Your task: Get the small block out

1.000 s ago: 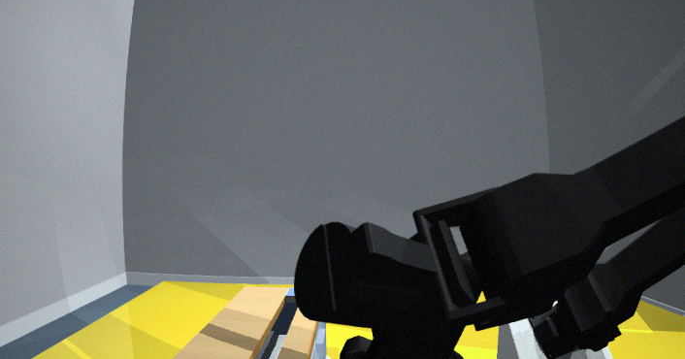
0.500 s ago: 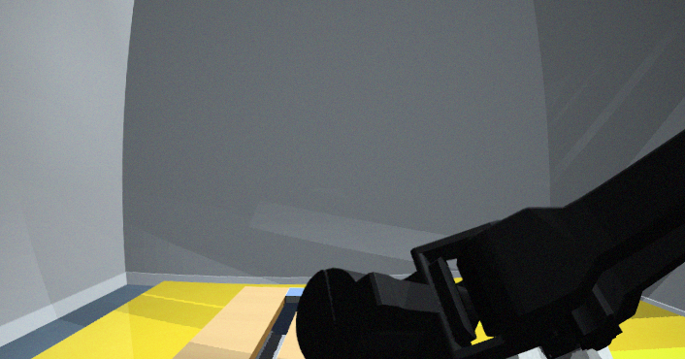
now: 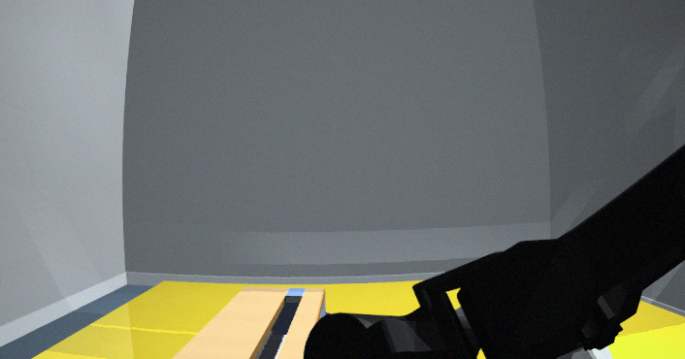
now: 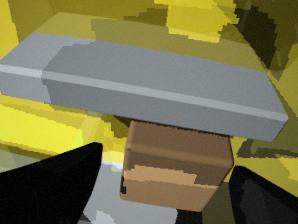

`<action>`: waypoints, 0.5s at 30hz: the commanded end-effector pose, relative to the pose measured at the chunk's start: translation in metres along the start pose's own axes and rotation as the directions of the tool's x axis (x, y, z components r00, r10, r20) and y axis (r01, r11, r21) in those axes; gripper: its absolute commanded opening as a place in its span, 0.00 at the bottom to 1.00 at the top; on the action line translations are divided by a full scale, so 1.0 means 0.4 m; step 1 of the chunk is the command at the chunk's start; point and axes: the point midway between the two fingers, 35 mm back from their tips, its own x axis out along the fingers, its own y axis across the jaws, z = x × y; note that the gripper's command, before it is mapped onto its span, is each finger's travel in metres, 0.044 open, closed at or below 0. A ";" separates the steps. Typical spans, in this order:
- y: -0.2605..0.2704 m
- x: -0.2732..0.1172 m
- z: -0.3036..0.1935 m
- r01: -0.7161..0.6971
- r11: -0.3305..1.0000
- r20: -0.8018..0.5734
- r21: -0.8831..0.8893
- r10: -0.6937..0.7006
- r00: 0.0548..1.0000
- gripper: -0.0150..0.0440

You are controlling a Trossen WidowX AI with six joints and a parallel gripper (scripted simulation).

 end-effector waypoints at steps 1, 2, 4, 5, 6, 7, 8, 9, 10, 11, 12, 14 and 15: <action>0.004 0.010 0.006 -0.005 1.000 0.000 0.006 0.005 1.000 0.74; 0.004 0.010 0.006 -0.005 1.000 0.000 0.006 0.005 1.000 0.69; 0.004 0.010 0.006 -0.005 1.000 0.000 0.006 0.005 1.000 0.60; 0.004 0.010 0.006 -0.005 1.000 0.000 0.006 0.005 1.000 0.56; 0.004 0.010 0.006 -0.005 1.000 0.000 0.006 0.005 1.000 0.51; 0.004 0.010 0.006 -0.005 1.000 0.000 0.006 0.005 1.000 0.47; 0.004 0.010 0.006 -0.005 1.000 0.000 0.006 0.005 1.000 0.43; 0.004 0.010 0.006 -0.005 1.000 0.000 0.006 0.005 1.000 0.38; 0.004 0.010 0.006 -0.005 1.000 0.000 0.006 0.005 1.000 0.37; 0.004 0.010 0.006 -0.005 1.000 0.000 0.006 0.005 1.000 0.36; 0.004 0.009 0.005 -0.002 1.000 -0.002 0.010 0.002 1.000 0.31; 0.000 -0.001 -0.005 0.011 0.999 -0.014 0.035 -0.010 1.000 0.25; 0.000 -0.010 -0.010 0.008 0.999 -0.013 0.032 -0.008 1.000 0.25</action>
